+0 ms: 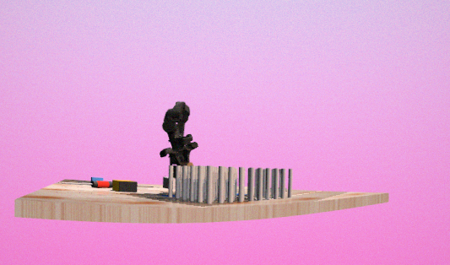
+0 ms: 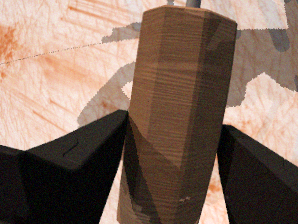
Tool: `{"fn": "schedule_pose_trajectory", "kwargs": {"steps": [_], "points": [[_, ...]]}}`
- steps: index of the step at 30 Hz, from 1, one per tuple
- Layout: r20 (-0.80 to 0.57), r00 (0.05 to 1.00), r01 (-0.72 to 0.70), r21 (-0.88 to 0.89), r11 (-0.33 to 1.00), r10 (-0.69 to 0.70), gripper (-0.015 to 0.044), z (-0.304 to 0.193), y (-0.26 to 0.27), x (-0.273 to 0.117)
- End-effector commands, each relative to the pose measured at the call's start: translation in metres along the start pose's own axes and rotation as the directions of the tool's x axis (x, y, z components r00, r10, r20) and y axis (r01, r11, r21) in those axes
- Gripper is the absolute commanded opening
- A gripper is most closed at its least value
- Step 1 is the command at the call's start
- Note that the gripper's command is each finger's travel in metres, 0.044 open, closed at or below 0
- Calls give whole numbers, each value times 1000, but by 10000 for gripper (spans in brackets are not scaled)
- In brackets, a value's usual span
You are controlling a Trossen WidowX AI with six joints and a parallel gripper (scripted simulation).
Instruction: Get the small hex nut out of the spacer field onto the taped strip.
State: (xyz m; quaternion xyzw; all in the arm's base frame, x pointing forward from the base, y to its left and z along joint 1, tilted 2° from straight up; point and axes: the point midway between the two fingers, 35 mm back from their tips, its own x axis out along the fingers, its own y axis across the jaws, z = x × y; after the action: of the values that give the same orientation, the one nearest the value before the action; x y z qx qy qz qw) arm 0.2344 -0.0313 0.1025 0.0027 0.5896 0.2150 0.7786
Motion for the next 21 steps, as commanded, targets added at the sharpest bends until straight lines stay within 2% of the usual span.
{"fn": "schedule_pose_trajectory", "kwargs": {"steps": [1, 8, 9, 11, 21], "points": [[13, 1000, 1, -8, 1000, -1, 0, 6, 6, -19], [13, 1000, 0, -8, 1000, 0, 0, 12, 20, -52], [0, 1000, 0, 3, 1000, 0, 0, 9, 14, -39], [0, 1000, 7, 26, 1000, -7, 0, 9, 11, -40], [-10, 997, 77, 320, 944, -78, 0, 5, -23, -54]]}}
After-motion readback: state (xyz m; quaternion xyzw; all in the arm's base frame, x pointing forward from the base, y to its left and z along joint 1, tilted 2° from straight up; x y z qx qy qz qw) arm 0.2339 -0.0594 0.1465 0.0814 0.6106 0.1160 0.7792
